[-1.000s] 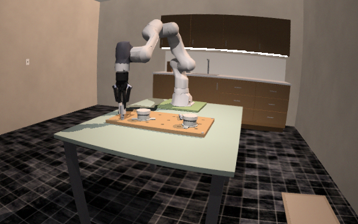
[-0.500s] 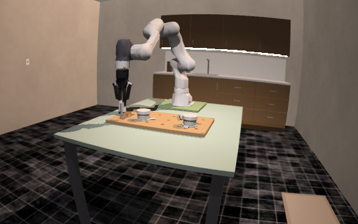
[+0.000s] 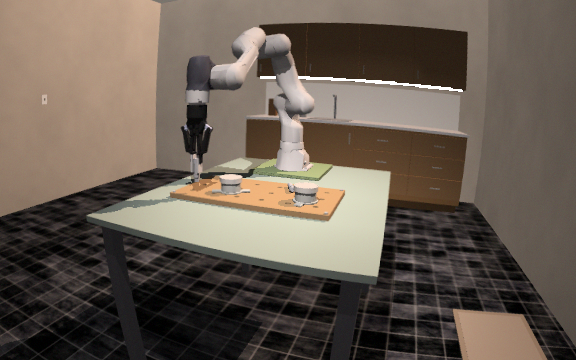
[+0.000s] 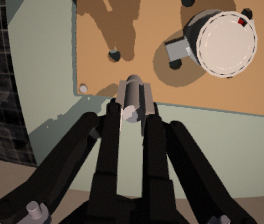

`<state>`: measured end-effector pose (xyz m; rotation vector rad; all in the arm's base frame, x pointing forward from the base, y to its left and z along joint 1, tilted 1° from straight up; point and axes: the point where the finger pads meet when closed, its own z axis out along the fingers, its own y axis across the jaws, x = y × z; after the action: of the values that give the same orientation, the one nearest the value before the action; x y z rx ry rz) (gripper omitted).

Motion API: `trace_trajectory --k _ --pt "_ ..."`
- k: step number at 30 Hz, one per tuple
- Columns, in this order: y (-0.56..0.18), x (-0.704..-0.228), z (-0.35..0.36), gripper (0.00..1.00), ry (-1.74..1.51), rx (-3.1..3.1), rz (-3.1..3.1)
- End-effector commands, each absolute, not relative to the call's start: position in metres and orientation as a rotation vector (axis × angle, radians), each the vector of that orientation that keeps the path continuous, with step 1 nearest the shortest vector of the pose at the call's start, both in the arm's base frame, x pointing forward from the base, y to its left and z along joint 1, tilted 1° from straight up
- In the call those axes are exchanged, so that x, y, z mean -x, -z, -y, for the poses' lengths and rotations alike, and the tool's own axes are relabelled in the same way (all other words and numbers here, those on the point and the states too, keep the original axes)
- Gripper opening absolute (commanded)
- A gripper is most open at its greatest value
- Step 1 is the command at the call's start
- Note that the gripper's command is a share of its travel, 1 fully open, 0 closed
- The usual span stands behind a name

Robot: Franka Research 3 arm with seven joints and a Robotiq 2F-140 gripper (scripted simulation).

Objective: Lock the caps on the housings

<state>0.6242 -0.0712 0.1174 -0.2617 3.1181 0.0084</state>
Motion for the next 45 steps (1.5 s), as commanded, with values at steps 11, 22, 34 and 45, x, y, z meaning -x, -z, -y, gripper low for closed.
trace_trajectory --k 11,22,34,45 --pt "-0.146 -0.623 0.072 0.10 -0.013 0.270 -3.121" --pt "-0.164 -0.623 0.072 0.10 -0.013 0.270 -3.121" --pt "-0.177 -0.623 0.072 0.10 -0.013 0.270 -3.121" --pt "-0.180 -0.623 0.072 0.10 -0.013 0.270 -3.121"
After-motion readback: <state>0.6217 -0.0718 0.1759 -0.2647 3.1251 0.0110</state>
